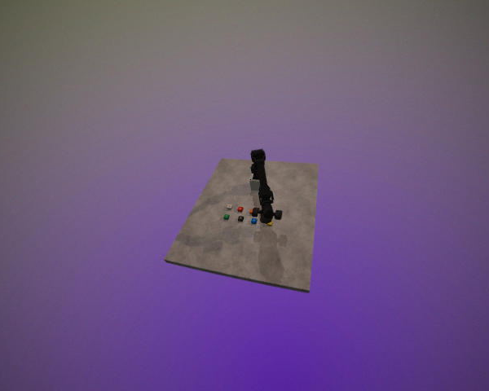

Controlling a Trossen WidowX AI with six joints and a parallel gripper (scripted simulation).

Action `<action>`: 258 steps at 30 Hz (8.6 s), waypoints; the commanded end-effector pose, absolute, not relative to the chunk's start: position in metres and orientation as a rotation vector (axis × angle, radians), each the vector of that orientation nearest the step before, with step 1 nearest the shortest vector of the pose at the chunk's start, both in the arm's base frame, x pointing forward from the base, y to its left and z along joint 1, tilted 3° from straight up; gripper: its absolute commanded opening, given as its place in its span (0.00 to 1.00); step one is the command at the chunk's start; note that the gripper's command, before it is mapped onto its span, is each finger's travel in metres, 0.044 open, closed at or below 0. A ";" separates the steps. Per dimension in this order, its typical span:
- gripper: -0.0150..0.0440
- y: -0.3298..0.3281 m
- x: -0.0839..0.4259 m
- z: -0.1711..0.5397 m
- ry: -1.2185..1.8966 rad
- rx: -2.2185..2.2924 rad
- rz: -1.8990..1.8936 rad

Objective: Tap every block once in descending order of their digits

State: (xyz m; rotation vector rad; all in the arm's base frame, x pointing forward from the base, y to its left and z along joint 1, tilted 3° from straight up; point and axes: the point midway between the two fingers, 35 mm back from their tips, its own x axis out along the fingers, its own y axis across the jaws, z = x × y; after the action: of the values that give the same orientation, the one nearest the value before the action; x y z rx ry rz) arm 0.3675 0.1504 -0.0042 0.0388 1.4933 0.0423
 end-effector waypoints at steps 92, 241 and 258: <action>0.29 0.014 0.280 -0.024 1.503 0.029 0.021; 0.29 -0.164 0.363 -0.032 1.498 0.015 0.010; 0.29 -0.166 0.358 0.066 1.498 0.015 0.010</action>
State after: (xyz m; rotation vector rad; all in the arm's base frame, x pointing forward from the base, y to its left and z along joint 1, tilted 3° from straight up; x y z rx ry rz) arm 0.3580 -0.1636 0.0187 0.0269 1.5201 0.0144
